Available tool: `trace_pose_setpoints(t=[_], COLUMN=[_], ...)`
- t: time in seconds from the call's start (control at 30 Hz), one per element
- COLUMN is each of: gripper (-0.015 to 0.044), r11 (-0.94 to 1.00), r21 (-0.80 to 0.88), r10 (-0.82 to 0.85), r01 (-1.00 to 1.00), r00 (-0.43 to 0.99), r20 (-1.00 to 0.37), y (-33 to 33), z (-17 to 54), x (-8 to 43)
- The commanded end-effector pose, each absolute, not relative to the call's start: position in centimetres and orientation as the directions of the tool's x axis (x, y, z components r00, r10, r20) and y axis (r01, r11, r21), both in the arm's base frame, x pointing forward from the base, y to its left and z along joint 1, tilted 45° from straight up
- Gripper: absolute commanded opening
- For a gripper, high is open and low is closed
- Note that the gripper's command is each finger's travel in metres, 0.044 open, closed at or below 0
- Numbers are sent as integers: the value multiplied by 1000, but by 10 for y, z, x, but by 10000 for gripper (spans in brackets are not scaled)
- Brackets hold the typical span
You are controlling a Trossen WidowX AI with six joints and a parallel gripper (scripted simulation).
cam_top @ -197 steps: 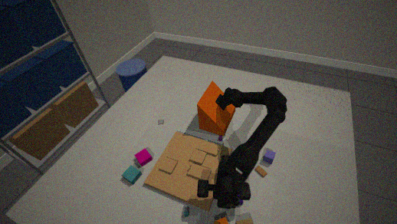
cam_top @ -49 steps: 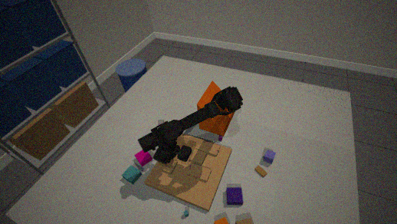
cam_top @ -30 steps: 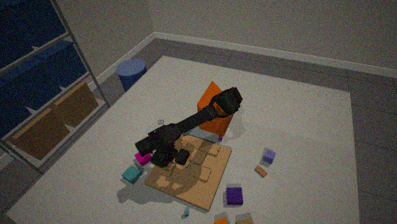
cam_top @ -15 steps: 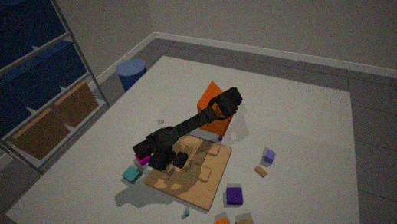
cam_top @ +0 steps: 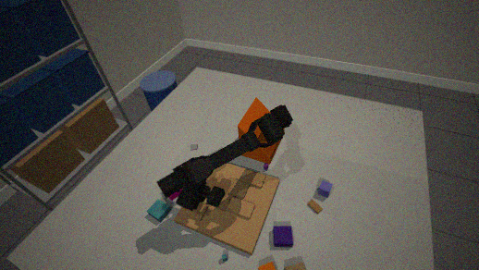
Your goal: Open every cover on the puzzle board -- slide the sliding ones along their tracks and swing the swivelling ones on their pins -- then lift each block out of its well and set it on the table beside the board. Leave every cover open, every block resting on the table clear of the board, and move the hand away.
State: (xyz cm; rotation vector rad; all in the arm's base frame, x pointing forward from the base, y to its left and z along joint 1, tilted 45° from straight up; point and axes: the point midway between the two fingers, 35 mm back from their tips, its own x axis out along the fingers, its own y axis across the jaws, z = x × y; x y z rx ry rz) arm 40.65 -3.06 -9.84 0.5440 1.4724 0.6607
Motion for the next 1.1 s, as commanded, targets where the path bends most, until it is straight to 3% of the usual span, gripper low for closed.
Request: trace_pose_setpoints(t=[0.0,1.07], gripper=[0,0], r11=[712,712], r21=[698,698], r10=[700,700], r01=[-71,-72], r00=[-12,-12], r20=[-714,-714], y=[-30,-34], z=[-98,-88], x=[412,436])
